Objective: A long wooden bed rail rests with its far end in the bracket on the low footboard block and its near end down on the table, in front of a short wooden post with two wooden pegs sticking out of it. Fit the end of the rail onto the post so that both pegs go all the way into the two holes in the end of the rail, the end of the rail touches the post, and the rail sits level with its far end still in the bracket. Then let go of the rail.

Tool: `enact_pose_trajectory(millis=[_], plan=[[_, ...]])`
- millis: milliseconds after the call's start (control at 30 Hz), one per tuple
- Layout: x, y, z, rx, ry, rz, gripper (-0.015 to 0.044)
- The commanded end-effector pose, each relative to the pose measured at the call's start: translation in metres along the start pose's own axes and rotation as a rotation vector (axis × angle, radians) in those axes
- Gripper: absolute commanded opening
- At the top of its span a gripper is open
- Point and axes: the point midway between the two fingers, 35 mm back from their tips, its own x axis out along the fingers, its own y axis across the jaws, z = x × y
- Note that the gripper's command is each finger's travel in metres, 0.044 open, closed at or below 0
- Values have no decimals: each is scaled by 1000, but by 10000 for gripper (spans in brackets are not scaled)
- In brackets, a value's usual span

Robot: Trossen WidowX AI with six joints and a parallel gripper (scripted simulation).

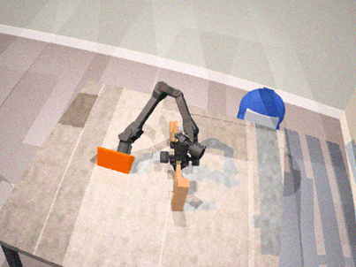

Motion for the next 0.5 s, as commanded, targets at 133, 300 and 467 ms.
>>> enact_pose_trajectory(millis=[133, 300, 467], plan=[[-2, -1, -4, 0, 3, -6, 0], [-2, -1, -6, 0, 3, -6, 0], [-1, -1, -7, 0, 3, -6, 0]])
